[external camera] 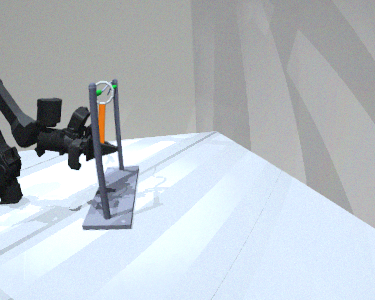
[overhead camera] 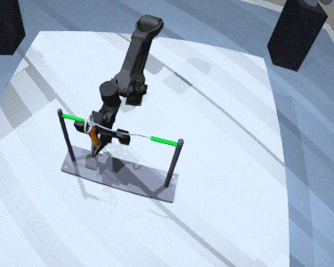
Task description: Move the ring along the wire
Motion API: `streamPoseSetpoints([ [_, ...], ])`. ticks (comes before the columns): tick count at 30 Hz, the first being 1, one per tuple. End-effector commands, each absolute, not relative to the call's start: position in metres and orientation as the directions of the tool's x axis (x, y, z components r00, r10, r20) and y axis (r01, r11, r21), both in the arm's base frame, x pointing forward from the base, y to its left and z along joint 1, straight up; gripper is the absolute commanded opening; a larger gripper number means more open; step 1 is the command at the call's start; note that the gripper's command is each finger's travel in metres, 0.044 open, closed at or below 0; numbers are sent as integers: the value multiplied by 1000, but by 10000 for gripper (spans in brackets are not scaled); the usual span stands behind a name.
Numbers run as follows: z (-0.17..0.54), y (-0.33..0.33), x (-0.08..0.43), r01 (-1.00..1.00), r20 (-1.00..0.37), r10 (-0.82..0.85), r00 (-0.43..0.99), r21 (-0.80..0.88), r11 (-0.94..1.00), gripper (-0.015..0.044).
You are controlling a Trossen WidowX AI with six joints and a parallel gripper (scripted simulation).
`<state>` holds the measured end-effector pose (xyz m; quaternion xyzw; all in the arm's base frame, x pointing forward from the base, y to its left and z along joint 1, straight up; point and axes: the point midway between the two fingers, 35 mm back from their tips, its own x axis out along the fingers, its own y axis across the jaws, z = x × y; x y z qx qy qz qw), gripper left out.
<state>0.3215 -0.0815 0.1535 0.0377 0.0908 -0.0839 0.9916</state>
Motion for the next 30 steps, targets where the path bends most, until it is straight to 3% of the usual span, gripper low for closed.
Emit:
streamPoseSetpoints([
  [1,158,-71,315,199,-241,-171,955,99,975,-150],
  [22,187,1,294,412,-559,-140,817,397,820,-150],
  [30,205,23,296,484,-620,-116,776,467,740,-150],
])
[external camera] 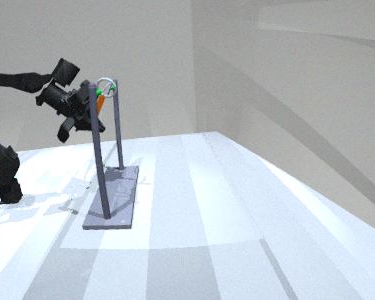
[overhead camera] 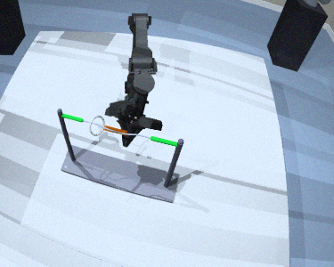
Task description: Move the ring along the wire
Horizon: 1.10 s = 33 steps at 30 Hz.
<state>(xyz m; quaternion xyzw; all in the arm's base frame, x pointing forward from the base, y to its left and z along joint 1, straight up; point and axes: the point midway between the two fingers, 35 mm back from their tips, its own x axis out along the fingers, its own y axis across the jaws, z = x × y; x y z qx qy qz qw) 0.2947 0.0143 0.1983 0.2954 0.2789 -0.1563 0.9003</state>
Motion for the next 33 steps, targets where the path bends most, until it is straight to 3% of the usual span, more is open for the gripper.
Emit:
streamPoseSetpoints([
  [1,206,24,297,487,-622,-118,774,466,738,-150],
  [14,204,15,293,446,-632,-153,760,334,830,-150],
  [33,197,-40,278,168,-613,-226,757,-152,974,-150],
])
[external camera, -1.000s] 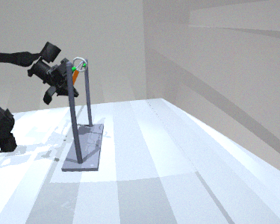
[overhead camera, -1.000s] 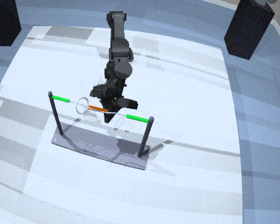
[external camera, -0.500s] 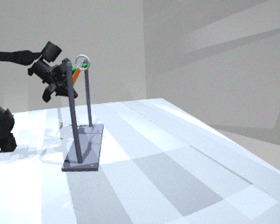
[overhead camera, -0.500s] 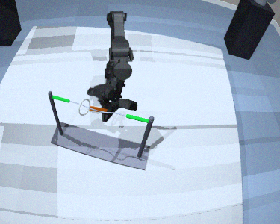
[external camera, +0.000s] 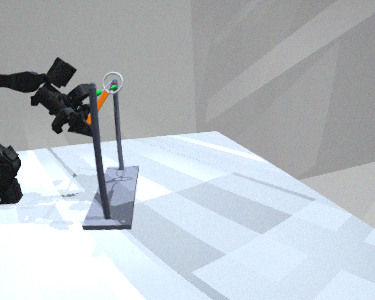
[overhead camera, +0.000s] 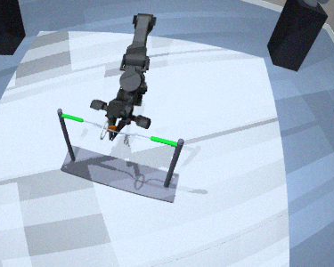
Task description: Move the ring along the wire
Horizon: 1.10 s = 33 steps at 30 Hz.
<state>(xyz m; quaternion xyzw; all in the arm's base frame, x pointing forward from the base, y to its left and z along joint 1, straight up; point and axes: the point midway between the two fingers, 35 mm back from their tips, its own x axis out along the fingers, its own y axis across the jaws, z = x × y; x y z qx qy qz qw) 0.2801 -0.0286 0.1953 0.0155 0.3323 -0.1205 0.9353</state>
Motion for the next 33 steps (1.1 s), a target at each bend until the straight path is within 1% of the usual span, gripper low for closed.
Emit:
streamPoseSetpoints([
  [1,198,-44,277,149,-610,-229,758,-180,972,-150],
  [11,207,-76,277,-40,-586,-252,770,-438,898,-150],
  [17,214,-90,279,-139,-574,-257,778,-555,820,-150],
  [25,222,-102,281,-236,-565,-255,785,-653,720,-150],
  [33,220,-102,280,-275,-572,-242,784,-669,690,-150],
])
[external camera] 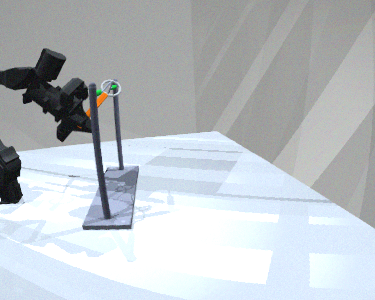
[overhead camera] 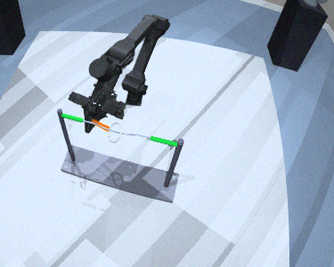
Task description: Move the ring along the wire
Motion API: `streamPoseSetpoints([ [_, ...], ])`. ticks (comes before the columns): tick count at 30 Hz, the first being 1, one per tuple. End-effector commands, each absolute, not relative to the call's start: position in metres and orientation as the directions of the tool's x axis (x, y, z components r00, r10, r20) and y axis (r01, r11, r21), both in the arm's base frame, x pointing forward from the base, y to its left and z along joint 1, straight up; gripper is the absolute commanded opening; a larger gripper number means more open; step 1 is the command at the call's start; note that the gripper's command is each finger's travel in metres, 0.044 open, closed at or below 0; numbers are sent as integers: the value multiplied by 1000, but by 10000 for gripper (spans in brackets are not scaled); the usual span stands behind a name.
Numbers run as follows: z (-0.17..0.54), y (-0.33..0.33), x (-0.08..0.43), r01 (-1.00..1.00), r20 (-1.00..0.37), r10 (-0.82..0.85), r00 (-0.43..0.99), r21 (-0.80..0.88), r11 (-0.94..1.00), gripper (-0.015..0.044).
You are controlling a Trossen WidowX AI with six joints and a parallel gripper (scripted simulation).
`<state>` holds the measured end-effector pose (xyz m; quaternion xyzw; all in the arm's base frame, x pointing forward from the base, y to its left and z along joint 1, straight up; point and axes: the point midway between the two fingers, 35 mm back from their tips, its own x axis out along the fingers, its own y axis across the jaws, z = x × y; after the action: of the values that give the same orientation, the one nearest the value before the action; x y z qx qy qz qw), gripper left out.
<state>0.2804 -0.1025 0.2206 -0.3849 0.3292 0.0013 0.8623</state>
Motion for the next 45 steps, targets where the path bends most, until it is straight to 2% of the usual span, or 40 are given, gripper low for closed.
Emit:
streamPoseSetpoints([
  [1,219,-101,280,-276,-574,-239,783,-666,693,-150],
  [16,190,-70,273,-219,-596,-150,789,-500,838,-150],
  [29,159,-13,278,-76,-524,-24,851,-168,983,-150],
  [35,153,10,286,-17,-464,-1,886,-34,999,-150],
  [45,156,50,290,83,-441,10,898,191,978,-150],
])
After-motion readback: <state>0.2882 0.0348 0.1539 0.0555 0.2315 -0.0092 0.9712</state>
